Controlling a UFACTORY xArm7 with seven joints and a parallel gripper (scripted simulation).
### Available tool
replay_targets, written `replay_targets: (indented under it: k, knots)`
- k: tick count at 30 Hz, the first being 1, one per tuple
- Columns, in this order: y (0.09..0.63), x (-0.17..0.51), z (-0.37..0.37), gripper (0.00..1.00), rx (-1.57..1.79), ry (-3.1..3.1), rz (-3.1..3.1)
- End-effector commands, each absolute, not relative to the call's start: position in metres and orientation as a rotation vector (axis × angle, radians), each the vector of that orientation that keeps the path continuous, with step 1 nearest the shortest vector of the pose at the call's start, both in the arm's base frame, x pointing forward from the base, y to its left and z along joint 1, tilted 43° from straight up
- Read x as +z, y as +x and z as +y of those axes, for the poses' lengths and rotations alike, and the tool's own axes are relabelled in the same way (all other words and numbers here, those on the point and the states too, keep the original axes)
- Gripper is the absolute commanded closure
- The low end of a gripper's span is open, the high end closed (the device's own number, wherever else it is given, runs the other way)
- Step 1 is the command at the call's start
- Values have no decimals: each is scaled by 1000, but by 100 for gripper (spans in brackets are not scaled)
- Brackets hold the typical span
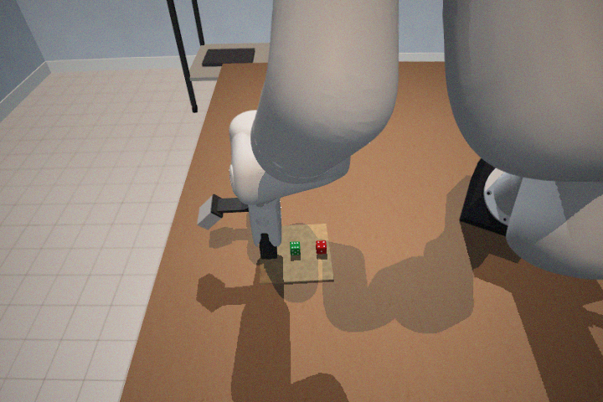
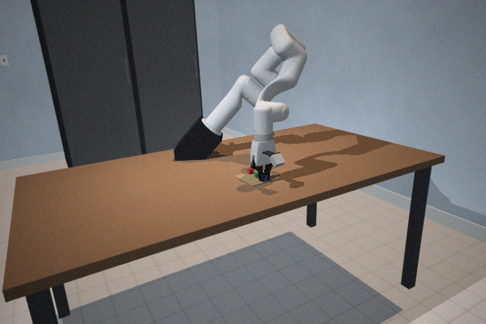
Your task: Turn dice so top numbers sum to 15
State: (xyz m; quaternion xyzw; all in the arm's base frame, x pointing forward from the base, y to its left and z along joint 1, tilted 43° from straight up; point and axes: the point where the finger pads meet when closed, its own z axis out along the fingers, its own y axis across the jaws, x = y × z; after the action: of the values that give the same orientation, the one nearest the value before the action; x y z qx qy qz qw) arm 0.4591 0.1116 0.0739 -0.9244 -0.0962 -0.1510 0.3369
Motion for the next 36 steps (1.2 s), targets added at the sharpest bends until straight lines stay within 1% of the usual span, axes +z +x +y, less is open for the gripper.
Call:
replay_targets:
  k: [1, 9, 10, 12, 13, 15, 16, 18, 19, 23, 24, 36]
  knots:
    - [460, 75, 110, 85, -398, -2411, -248]
    - [460, 75, 110, 85, -398, -2411, -248]
    - [460, 75, 110, 81, -398, -2411, -248]
    - [460, 75, 110, 81, -398, -2411, -248]
    - [460, 75, 110, 77, -398, -2411, -248]
    - [460, 75, 110, 77, -398, -2411, -248]
    - [460, 75, 110, 72, -398, -2411, -248]
    - [460, 75, 110, 72, -398, -2411, -248]
    - [460, 75, 110, 68, -398, -2411, -248]
    - [460, 75, 110, 68, -398, -2411, -248]
    - [460, 75, 110, 64, -398, -2411, -248]
    - [460, 76, 109, 64, -398, -2411, -248]
